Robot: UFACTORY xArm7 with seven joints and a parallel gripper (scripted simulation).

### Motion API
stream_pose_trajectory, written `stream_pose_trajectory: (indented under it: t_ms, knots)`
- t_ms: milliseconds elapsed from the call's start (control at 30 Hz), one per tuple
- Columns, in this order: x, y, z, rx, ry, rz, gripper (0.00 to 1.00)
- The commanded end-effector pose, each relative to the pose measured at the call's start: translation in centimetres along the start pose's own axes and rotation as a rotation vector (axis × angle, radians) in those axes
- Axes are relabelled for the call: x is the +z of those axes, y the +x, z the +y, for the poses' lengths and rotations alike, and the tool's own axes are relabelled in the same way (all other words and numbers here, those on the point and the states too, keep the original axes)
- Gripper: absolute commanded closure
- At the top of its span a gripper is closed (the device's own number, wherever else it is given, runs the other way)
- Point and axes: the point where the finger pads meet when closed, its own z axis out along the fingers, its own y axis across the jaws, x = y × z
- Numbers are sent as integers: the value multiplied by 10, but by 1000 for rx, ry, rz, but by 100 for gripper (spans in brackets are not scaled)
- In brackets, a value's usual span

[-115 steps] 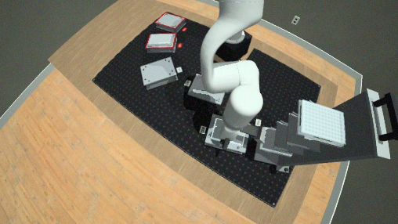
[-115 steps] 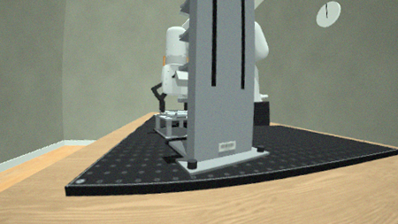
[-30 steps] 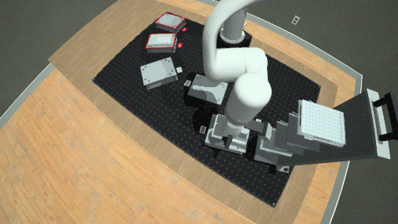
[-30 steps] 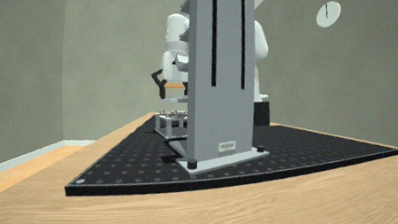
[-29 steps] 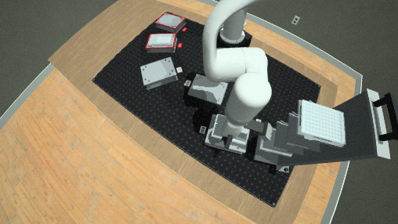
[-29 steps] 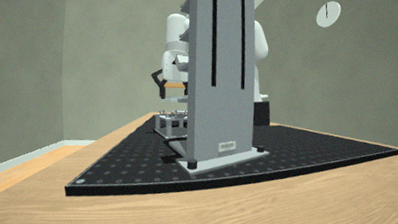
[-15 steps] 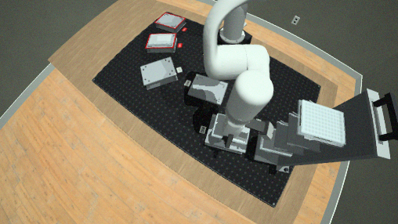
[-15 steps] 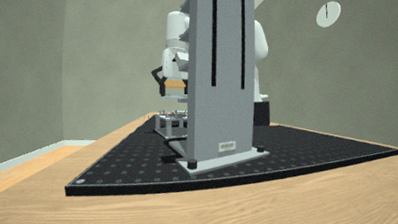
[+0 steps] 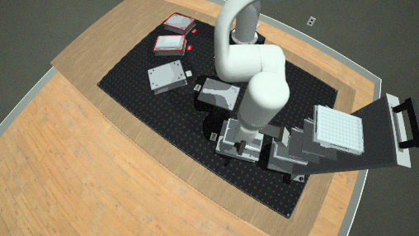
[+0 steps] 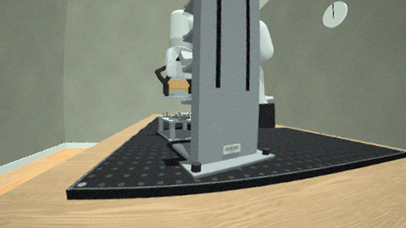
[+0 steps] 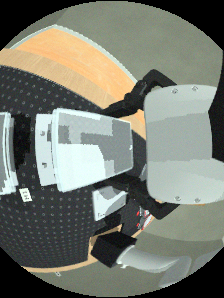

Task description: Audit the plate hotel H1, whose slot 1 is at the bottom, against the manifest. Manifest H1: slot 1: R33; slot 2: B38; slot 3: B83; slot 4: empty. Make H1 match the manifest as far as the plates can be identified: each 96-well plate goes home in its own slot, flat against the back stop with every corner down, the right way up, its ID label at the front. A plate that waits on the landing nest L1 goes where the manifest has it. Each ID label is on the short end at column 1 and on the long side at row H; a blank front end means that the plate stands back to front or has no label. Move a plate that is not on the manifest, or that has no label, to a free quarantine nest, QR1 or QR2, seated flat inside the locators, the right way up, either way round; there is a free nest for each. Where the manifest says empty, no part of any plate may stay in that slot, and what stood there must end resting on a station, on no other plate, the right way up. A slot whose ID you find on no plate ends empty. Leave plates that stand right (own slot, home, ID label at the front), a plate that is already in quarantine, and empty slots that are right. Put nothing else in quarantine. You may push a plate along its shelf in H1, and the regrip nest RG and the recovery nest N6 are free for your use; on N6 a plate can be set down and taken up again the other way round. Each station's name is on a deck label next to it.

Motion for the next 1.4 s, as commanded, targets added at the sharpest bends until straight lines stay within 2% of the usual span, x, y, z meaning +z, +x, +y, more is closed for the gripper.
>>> stream_pose_trajectory:
  t_ms: [0,533,600,1100,1167,1367]
  knots:
    - [-11,0,3,0,-7,1,100]
    - [-61,0,2,0,-7,1,100]
    - [-61,0,2,0,-7,1,100]
    - [-111,0,2,0,-7,1,100]
    - [-111,0,2,0,-7,1,100]
    - [-129,0,2,0,-7,1,100]
